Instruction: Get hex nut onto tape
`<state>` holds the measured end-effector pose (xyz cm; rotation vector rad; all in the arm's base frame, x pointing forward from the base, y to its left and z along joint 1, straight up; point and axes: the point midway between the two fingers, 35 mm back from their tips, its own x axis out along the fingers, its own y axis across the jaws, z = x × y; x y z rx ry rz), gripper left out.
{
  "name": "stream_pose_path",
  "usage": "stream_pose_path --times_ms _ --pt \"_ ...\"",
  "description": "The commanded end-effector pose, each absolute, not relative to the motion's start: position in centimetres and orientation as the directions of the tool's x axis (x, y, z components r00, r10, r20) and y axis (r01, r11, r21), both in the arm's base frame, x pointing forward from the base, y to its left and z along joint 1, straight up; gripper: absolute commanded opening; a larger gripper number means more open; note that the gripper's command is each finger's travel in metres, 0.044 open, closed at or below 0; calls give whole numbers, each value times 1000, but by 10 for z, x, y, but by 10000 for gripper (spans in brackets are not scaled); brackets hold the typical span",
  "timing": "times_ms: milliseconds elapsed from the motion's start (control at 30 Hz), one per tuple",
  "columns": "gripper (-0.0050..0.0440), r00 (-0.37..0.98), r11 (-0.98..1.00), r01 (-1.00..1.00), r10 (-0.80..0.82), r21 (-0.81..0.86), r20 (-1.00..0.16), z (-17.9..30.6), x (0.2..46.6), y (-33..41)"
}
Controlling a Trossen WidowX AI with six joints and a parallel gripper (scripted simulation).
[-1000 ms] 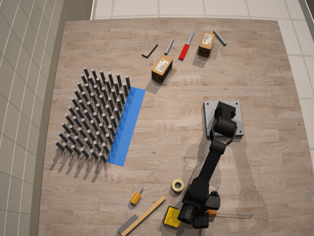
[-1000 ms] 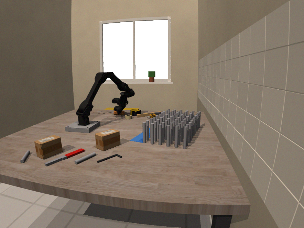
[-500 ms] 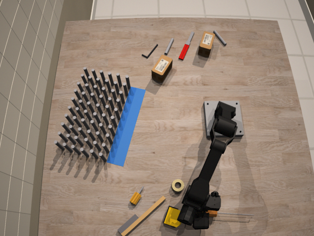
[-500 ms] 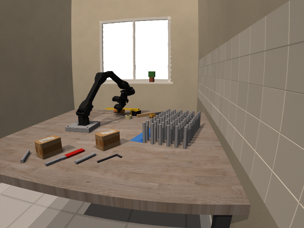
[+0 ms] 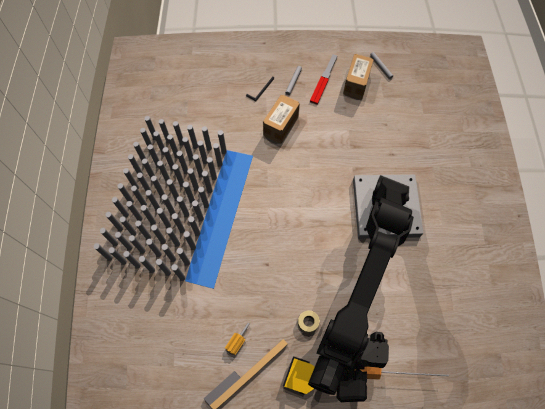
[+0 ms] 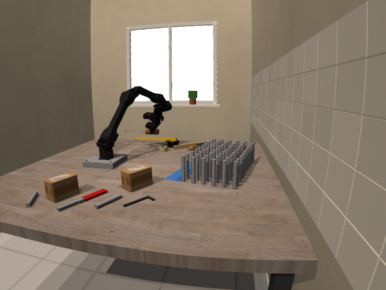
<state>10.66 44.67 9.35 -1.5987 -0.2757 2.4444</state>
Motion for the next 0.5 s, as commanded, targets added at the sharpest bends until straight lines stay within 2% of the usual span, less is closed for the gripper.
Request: stream_pose_path --times_ms 0,467 --pt "-50 -373 -945 -65 321 -320 -871 130 110 451" --pt "-50 -370 -943 -66 327 -326 -870 191 106 440"
